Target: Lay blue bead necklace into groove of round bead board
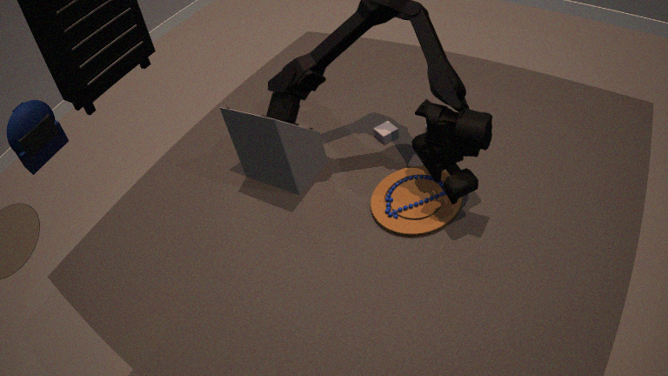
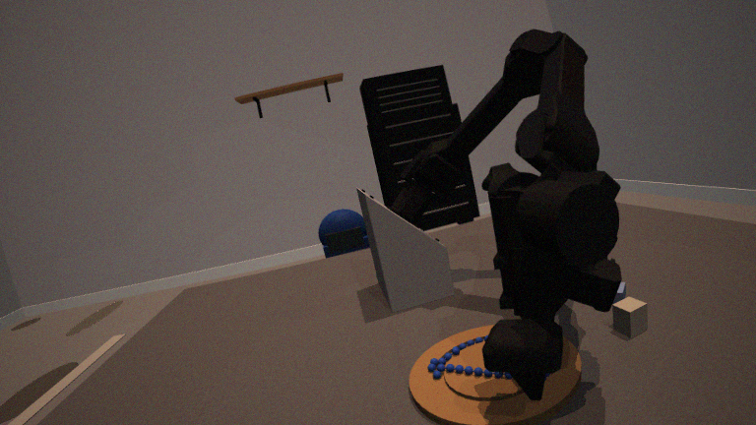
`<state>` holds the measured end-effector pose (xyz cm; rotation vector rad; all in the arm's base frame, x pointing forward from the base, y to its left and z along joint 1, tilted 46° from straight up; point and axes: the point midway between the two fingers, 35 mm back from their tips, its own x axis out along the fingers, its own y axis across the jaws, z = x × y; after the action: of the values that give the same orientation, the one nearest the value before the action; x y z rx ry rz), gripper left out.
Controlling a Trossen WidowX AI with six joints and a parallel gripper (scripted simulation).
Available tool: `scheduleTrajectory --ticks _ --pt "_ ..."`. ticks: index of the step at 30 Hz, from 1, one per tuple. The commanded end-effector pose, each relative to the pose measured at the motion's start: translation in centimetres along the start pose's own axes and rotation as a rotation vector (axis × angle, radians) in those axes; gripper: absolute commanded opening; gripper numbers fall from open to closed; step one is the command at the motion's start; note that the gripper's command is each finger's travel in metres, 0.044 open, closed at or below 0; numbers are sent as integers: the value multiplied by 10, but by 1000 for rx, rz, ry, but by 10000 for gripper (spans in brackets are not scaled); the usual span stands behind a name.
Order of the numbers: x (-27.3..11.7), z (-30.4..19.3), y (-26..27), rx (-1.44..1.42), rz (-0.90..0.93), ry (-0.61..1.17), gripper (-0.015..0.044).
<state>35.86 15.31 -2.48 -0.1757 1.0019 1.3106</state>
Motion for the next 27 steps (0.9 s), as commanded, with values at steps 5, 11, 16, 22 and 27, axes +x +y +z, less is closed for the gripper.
scheduleTrajectory --ticks 5,11,16,22,27 --pt "-4 0 0 -1 -1 -4 440" --pt "-4 0 0 -1 -1 -4 440" --pt "-4 0 0 -1 -1 -4 440" --pt "-4 0 0 -1 -1 -4 440" --pt "-4 0 0 -1 -1 -4 440"
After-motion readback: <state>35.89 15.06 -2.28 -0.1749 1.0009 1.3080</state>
